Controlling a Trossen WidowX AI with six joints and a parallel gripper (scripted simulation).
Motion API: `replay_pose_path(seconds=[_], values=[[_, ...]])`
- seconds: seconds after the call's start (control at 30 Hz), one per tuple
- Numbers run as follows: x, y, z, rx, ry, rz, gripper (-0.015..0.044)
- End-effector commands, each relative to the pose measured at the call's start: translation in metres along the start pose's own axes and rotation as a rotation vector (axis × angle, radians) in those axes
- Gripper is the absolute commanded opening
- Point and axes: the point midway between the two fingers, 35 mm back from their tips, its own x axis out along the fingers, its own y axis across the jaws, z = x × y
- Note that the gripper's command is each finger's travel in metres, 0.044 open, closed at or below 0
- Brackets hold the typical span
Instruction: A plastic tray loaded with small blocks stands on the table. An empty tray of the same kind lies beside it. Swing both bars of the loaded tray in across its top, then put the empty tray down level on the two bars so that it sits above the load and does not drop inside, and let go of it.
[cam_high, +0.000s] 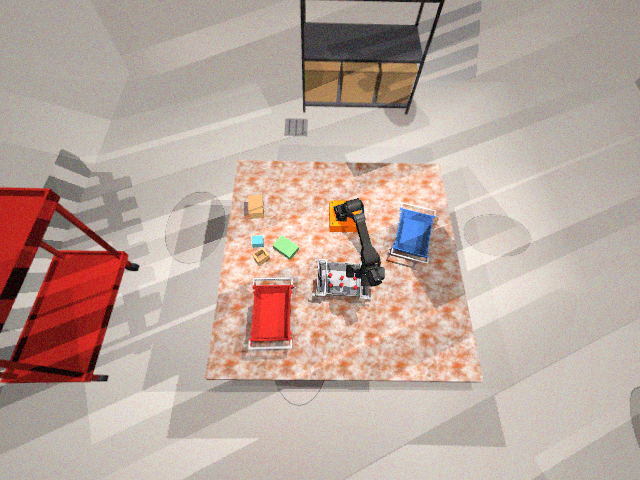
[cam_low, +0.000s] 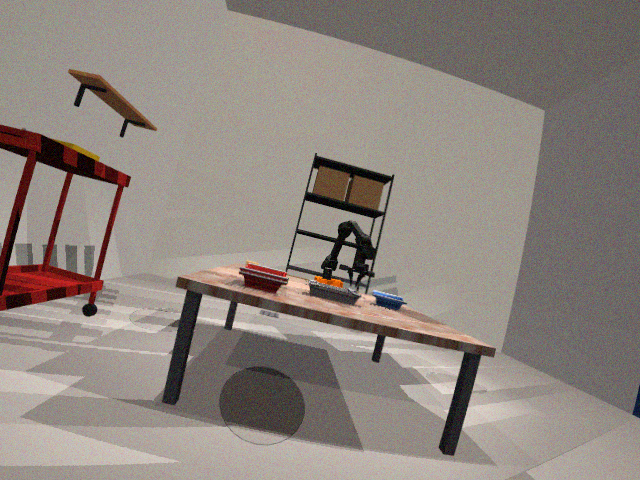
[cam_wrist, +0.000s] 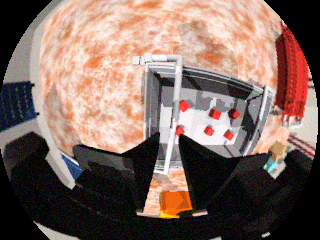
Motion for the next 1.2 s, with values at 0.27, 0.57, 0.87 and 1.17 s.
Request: replay_pose_path(seconds=[0.27, 0.57, 0.87, 1.17], values=[[-0.101, 0.002, 0.006, -0.005, -0.04, 0.014, 0.042], [-0.112, 0.042, -0.016, 0.014, -0.045, 0.033, 0.044], [-0.077, 0.151, -0.117, 0.091, -0.006, 0.052, 0.044], [-0.039, 0.204, -0.251, 0.17, 0.028, 0.039, 0.044]])
